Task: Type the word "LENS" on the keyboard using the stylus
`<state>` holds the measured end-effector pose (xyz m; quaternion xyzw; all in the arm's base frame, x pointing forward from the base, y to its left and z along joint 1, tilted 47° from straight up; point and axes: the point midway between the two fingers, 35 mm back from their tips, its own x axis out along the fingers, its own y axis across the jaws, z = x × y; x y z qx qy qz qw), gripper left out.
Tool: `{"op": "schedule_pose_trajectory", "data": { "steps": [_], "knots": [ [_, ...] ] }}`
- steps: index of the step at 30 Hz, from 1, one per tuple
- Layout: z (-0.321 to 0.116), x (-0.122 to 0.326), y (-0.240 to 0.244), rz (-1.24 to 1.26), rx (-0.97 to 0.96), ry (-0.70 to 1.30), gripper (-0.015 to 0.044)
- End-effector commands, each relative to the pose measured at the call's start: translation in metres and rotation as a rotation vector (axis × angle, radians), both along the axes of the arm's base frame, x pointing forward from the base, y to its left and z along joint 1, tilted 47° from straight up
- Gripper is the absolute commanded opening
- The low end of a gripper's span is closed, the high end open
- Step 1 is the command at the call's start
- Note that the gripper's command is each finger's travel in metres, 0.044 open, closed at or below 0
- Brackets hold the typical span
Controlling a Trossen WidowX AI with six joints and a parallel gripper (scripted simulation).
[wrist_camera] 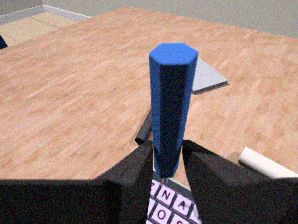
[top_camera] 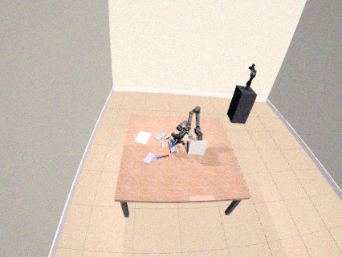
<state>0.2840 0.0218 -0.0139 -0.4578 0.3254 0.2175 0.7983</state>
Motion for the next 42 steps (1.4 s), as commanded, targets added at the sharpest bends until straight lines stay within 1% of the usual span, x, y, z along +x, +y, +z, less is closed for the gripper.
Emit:
{"op": "schedule_pose_trajectory", "data": {
  "steps": [1, 3, 5, 21, 31, 42],
  "knots": [
    [-0.001, 0.0, 0.0, 0.003, 0.0, 0.001, 0.0065],
    [-0.001, 0.0, 0.0, 0.003, 0.0, 0.001, 0.0051],
    [0.0, -0.001, 0.0, 0.003, 0.0, 0.0, 0.0],
    [0.022, -0.013, -0.016, -0.004, 0.0, -0.008, 0.0],
    [0.009, -0.013, -0.03, -0.004, -0.001, -0.009, 0.0],
    [0.008, -0.013, -0.031, -0.004, -0.001, -0.009, 0.0]
  ]
}}
